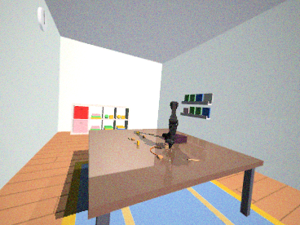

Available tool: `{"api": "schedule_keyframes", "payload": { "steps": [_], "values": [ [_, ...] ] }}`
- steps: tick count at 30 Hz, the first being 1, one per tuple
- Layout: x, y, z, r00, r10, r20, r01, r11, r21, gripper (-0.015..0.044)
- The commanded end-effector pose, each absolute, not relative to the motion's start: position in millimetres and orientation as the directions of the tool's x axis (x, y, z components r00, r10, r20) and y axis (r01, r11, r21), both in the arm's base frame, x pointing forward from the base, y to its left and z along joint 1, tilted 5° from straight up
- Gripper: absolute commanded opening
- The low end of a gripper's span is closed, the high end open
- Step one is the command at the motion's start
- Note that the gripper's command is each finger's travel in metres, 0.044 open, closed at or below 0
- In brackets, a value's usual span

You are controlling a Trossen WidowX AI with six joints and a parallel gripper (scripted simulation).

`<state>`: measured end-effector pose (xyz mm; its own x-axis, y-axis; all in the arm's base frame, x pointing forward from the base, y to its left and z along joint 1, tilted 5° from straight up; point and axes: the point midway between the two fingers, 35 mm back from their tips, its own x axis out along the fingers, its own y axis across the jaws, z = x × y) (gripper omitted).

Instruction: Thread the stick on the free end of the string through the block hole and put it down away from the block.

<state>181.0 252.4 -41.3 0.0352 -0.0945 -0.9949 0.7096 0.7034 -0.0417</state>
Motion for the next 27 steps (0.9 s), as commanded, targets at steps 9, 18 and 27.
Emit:
{"api": "schedule_keyframes", "payload": {
  "steps": [9,18,27],
  "values": [
    [176.3,256.2,-43.2,0.06,-0.117,-0.991,0.703,0.71,-0.041,0.0],
    [167.3,266.0,-43.5,0.059,-0.117,-0.991,0.703,0.71,-0.042,0.0],
    [159.6,274.8,-44.2,0.059,-0.115,-0.992,0.703,0.71,-0.041,0.0]
  ]
}}
